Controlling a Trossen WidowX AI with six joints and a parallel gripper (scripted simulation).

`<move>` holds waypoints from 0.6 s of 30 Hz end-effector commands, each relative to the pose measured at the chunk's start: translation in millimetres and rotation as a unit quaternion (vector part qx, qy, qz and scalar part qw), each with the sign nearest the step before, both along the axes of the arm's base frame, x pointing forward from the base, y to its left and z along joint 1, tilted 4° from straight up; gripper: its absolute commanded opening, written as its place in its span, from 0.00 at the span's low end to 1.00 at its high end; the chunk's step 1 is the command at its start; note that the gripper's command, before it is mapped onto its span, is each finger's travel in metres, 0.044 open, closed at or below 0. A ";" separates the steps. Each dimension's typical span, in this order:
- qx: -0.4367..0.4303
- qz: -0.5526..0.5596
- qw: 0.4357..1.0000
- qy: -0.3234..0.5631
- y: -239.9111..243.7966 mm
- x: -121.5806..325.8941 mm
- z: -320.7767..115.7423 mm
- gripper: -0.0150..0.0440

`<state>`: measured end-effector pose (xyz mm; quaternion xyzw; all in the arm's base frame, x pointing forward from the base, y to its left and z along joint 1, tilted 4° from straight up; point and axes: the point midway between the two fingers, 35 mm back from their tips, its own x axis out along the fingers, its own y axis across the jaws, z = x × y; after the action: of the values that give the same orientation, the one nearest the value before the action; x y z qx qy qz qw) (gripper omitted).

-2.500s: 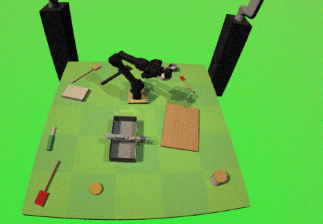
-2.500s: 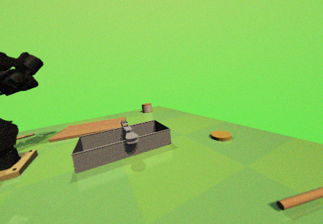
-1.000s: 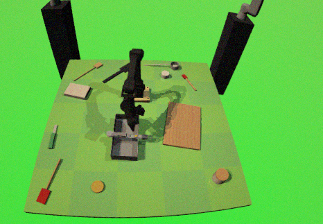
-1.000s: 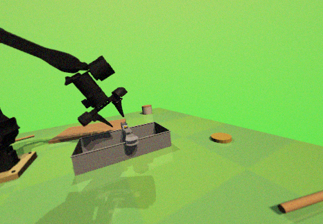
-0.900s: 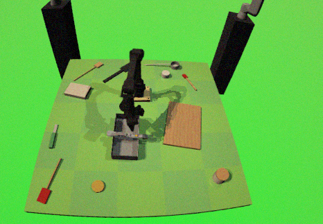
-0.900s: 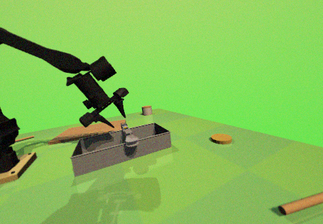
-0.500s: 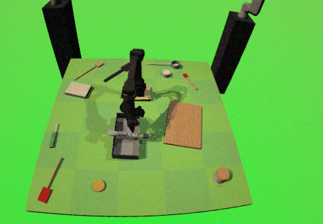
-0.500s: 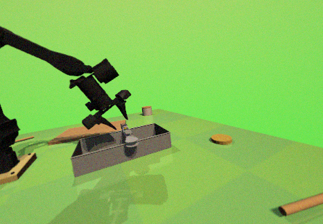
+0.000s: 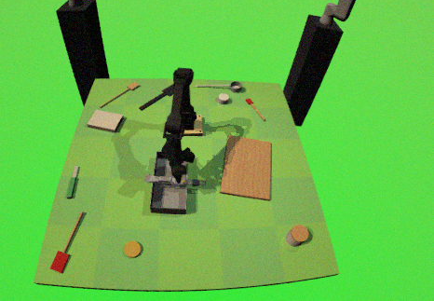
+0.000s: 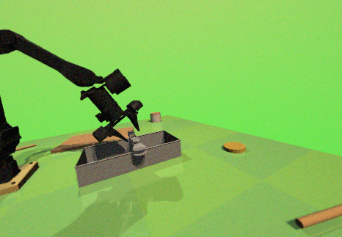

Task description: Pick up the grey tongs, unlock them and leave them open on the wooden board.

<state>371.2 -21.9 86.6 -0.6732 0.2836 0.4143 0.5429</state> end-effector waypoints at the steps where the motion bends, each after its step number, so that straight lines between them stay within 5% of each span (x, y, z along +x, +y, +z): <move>1: -0.001 -0.003 1.000 0.000 0.1 3.1 -5.5 0.69; 18: -0.001 -0.003 1.000 0.000 2.4 16.0 -30.1 0.69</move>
<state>385.4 -19.6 60.8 -0.6737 0.2831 0.4142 0.5426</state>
